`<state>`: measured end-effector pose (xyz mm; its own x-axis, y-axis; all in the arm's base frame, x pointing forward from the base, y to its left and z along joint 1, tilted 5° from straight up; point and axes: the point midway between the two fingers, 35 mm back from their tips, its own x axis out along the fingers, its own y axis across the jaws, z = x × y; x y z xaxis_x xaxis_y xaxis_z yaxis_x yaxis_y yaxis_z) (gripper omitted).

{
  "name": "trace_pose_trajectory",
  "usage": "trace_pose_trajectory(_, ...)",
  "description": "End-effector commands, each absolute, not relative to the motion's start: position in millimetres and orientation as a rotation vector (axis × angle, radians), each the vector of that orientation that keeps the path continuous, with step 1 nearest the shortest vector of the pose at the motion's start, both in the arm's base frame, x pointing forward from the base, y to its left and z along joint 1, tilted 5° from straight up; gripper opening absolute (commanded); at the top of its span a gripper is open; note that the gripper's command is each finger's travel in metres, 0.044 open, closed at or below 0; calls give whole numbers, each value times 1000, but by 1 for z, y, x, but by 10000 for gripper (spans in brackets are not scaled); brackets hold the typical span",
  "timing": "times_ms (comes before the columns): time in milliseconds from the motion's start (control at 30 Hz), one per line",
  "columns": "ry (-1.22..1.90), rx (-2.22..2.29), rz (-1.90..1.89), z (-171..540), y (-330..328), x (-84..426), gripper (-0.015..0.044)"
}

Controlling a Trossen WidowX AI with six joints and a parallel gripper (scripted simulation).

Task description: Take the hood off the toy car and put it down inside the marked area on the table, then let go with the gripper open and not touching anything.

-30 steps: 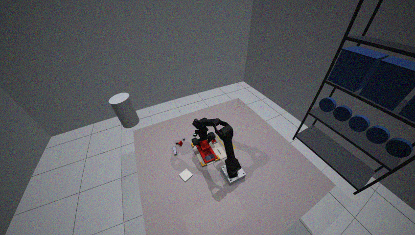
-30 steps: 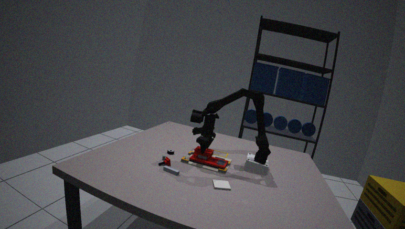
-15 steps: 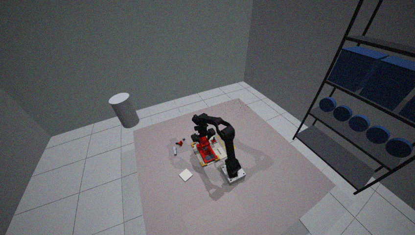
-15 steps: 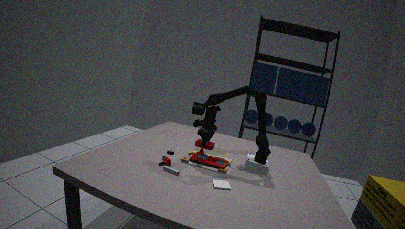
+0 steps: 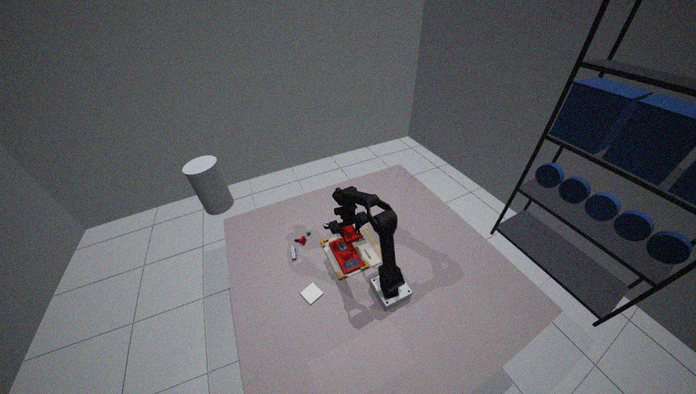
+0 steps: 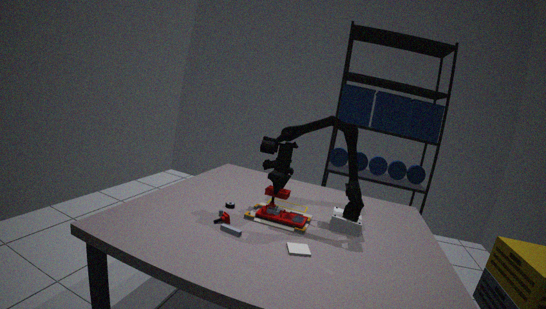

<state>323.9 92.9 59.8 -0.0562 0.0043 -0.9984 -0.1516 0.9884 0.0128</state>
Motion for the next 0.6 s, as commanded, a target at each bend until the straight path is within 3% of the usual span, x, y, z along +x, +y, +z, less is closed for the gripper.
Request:
trace_pose_trajectory(0,1621,-124,127,61,80,327,0)
trace_pose_trajectory(567,1607,-138,115,65,18,337,0)
